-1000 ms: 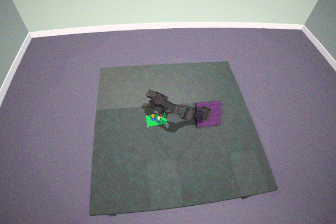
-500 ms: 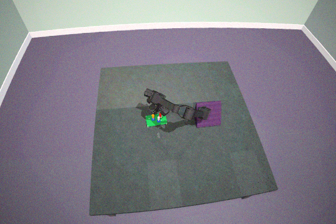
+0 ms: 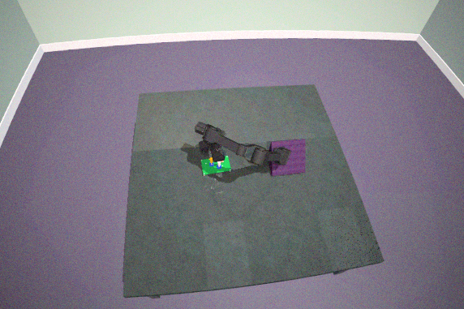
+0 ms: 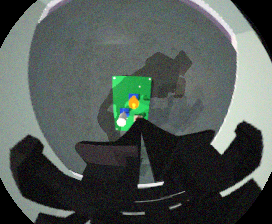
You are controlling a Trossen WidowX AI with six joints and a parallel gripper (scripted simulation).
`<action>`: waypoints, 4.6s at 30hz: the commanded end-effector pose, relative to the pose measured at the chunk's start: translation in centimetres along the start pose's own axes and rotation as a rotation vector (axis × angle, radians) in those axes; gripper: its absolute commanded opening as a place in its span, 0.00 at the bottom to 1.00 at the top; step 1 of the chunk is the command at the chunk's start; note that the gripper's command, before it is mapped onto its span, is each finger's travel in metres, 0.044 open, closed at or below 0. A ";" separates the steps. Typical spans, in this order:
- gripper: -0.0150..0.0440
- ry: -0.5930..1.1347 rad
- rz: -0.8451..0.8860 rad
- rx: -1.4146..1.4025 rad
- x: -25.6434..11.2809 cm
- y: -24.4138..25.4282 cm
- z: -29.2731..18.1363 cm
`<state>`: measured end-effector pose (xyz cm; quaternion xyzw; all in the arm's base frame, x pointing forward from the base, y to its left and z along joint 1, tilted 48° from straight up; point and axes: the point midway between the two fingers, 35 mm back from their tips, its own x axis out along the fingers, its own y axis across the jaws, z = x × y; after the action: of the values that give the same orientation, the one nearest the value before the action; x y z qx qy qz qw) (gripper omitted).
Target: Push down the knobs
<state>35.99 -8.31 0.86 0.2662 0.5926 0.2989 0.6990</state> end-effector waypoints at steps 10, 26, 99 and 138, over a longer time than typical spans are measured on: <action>0.25 0.017 -0.005 0.427 -1.3 0.5 1.5; 0.25 0.025 -0.006 0.615 0.2 0.8 2.0; 0.25 0.025 -0.005 0.614 3.4 0.8 1.9; 0.25 0.025 -0.004 0.614 4.9 0.9 1.9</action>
<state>38.04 -5.56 -0.62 0.4648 0.6592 0.0980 0.5830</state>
